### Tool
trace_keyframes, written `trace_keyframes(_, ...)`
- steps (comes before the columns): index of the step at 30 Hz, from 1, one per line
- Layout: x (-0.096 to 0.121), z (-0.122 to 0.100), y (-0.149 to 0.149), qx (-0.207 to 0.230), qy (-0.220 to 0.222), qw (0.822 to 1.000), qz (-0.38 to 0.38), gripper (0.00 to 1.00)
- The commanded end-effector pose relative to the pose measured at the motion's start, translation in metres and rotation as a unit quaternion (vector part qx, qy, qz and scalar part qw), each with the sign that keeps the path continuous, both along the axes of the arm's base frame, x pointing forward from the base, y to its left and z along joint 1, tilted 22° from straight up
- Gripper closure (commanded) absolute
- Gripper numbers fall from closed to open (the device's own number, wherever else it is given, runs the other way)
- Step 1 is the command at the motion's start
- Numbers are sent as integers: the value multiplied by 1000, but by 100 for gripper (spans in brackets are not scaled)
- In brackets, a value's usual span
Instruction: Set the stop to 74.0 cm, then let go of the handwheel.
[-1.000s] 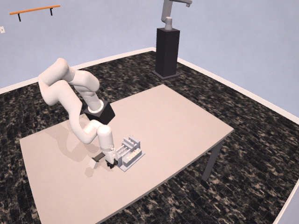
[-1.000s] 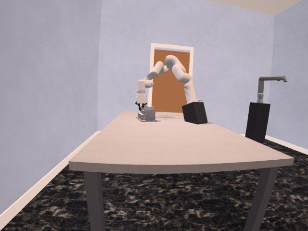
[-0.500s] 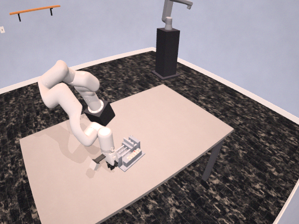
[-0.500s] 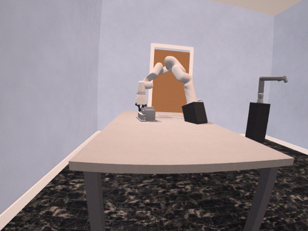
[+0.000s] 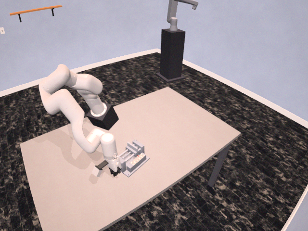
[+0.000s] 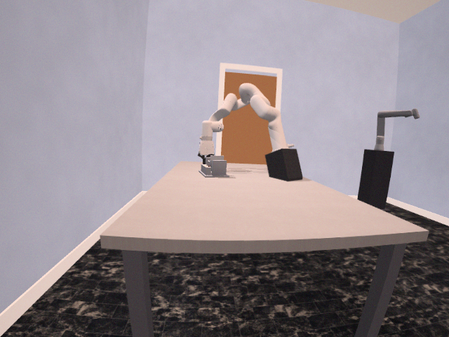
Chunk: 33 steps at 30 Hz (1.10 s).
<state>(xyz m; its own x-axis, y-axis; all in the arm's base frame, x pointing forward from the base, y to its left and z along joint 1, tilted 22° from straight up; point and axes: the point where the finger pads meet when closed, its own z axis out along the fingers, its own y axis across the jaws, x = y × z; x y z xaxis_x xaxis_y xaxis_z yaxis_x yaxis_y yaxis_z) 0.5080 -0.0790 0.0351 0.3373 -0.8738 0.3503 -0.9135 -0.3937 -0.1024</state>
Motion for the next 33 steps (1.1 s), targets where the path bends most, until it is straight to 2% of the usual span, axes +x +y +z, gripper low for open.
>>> trace_keyframes(1,-2,-3,-2,-1,-1,1000,1,94)
trace_keyframes(16,-24,-15,-15,-1,-1,1000,1,94)
trace_keyframes(33,-50,-2,-20,-1,-1,1000,1,94)
